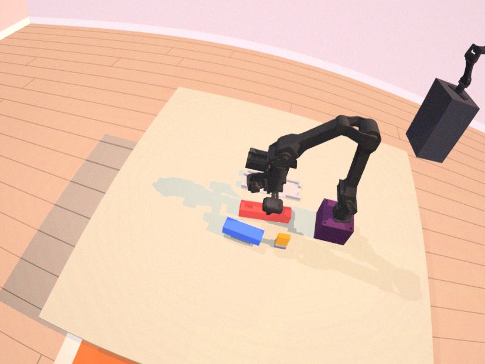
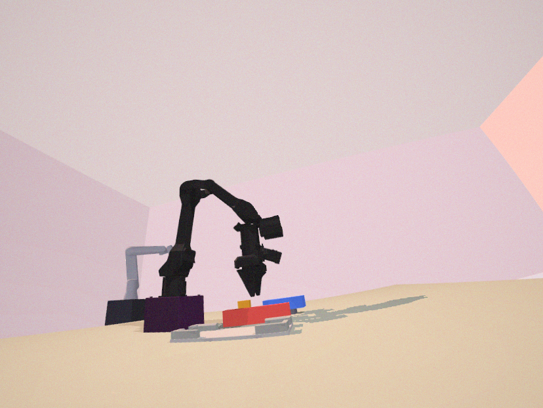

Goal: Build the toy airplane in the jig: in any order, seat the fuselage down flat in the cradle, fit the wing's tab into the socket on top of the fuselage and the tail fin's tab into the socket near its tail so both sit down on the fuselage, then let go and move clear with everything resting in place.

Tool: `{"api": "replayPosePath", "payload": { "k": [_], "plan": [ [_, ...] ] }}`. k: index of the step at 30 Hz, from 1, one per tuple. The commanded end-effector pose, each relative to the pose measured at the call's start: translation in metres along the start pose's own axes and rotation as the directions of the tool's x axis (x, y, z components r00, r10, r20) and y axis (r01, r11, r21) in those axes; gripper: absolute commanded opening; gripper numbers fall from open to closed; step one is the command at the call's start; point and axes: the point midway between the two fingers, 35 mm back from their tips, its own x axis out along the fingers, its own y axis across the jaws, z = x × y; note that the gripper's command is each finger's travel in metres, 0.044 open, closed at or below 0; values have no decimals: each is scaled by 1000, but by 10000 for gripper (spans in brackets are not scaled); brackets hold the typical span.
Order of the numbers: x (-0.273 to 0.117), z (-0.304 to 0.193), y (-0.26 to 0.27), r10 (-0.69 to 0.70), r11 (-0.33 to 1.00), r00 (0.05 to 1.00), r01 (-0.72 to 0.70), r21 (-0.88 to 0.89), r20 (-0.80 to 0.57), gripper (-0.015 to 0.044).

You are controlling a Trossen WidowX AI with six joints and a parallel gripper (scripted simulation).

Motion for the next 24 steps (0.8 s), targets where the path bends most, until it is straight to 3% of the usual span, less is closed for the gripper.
{"api": "replayPosePath", "payload": {
  "k": [1, 24],
  "plan": [
    [13, -1, -1, -4, 1000, 1000, 4, 6, -1, 440],
    [45, 0, -1, -4, 1000, 1000, 4, 6, -2, 440]
  ]
}}
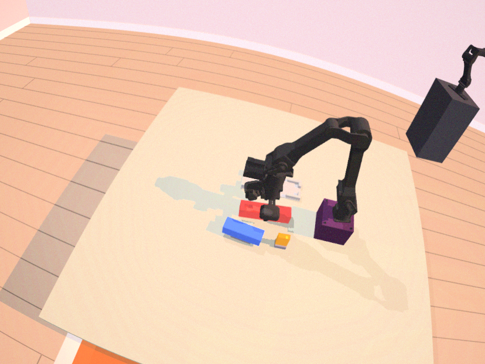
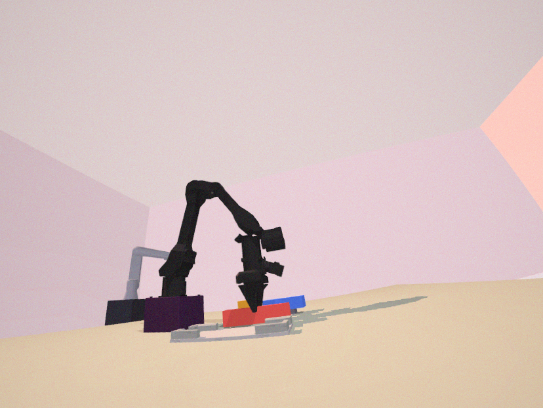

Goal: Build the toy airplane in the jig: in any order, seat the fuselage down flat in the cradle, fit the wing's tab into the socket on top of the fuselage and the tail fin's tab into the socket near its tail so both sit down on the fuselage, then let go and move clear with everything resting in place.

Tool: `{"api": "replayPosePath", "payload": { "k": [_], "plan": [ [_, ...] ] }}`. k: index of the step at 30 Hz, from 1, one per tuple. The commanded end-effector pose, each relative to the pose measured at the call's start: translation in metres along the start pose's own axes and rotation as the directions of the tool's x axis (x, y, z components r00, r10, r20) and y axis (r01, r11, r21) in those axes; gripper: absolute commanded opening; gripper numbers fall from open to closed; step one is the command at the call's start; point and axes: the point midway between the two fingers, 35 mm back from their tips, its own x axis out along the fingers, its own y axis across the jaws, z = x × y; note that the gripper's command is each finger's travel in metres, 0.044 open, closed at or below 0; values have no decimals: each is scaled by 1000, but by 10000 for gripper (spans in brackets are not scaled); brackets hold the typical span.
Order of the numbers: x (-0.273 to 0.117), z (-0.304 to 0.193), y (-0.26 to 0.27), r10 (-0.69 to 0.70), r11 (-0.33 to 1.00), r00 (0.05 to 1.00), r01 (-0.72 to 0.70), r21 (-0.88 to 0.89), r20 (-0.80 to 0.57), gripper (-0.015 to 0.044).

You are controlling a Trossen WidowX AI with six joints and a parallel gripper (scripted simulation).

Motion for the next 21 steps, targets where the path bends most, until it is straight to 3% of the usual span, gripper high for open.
{"api": "replayPosePath", "payload": {
  "k": [1, 12, 21],
  "plan": [
    [8, -1, -1, -4, 1000, 1000, 4, 5, -3, 440],
    [23, -2, -1, -4, 1000, 1000, 4, 5, -3, 440],
    [23, -2, -1, -4, 1000, 1000, 4, 5, -3, 204]
  ]
}}
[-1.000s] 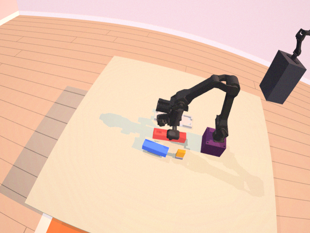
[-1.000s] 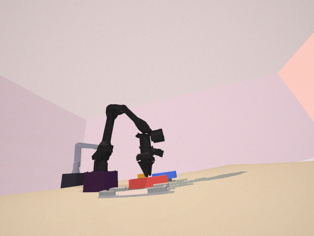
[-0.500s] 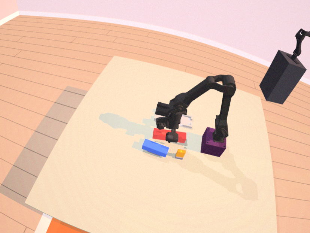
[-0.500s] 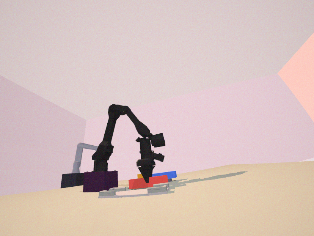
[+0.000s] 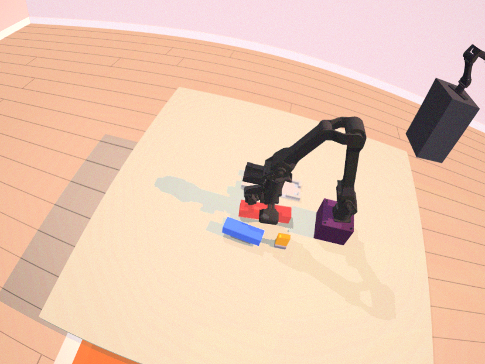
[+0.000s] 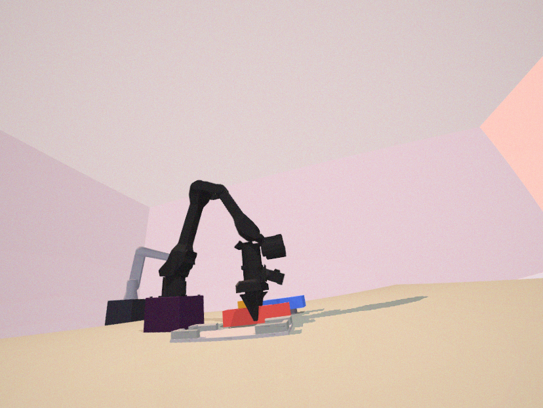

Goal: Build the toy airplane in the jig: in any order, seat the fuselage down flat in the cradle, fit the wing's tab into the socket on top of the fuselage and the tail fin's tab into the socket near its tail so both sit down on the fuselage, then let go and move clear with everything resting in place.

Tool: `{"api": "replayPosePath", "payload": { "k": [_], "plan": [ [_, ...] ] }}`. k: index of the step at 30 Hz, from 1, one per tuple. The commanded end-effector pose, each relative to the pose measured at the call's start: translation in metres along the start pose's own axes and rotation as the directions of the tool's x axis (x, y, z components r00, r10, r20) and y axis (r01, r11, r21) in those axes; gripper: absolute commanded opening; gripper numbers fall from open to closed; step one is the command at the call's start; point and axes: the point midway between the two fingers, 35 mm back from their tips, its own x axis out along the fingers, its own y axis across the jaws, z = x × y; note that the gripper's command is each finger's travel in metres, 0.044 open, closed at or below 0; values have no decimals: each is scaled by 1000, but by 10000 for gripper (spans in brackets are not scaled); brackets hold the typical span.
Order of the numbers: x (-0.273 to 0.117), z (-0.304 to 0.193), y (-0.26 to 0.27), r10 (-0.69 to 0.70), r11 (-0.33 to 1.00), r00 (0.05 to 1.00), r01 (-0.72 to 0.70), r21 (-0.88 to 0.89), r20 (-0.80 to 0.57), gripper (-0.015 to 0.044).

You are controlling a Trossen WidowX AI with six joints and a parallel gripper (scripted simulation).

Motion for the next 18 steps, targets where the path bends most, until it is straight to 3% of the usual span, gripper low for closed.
{"api": "replayPosePath", "payload": {
  "k": [1, 8, 13, 18],
  "plan": [
    [0, 0, -1, -4, 1000, 1000, 4, 4, 1, 177],
    [0, 0, -1, -4, 1000, 1000, 4, 4, 1, 131],
    [-6, 2, -1, -4, 1000, 1000, 4, 4, 1, 0],
    [-21, 5, -1, -4, 1000, 1000, 4, 4, 1, 0]
  ]
}}
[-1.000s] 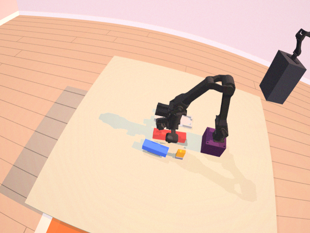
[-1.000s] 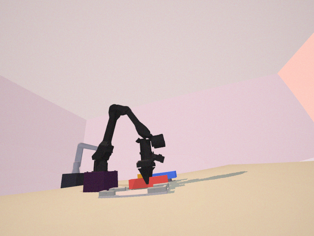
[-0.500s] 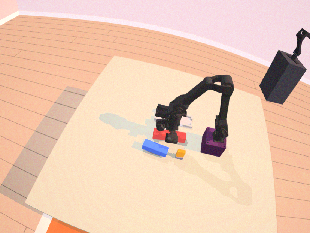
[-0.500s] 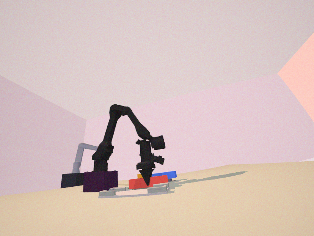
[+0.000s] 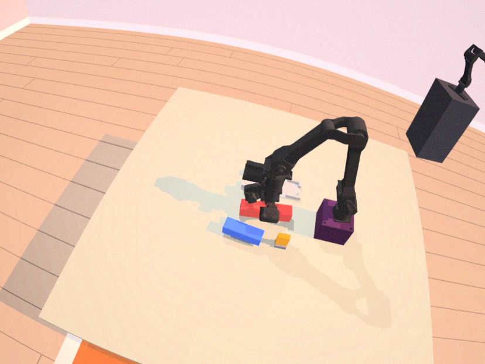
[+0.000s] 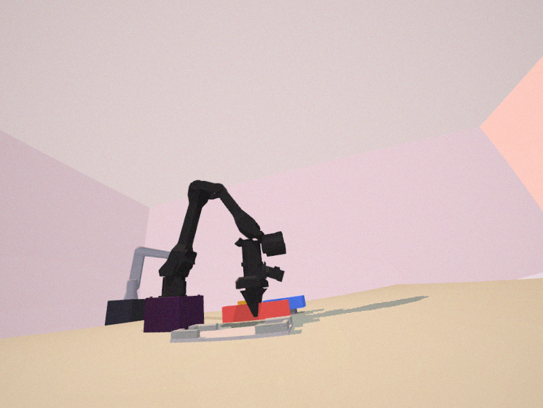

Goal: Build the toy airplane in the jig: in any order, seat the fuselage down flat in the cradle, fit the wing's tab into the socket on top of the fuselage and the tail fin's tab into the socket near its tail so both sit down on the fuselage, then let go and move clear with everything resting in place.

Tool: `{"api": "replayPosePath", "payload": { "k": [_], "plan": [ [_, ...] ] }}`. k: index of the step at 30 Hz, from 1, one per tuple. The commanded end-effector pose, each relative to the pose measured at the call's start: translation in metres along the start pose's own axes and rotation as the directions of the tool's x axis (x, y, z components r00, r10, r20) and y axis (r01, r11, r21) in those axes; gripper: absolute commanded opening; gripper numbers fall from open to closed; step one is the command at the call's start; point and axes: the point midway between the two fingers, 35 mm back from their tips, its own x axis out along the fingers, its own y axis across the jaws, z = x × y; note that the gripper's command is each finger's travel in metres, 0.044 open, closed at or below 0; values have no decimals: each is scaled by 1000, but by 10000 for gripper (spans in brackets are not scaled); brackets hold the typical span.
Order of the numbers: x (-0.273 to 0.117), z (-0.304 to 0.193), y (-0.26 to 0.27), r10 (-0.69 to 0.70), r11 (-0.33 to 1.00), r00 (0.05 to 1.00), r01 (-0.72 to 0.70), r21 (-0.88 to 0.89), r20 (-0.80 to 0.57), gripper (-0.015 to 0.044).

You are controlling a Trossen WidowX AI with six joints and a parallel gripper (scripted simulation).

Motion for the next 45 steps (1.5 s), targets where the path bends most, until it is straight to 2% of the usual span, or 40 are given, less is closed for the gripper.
{"api": "replayPosePath", "payload": {
  "k": [1, 35, 45],
  "plan": [
    [-14, 5, -1, -5, 1000, 1000, 5, 4, 11, 0],
    [-119, 0, 0, -5, 1000, 1000, 5, 4, 11, 0],
    [-116, 1, -10, -6, 1000, 1000, 6, 28, 10, 0]
  ]
}}
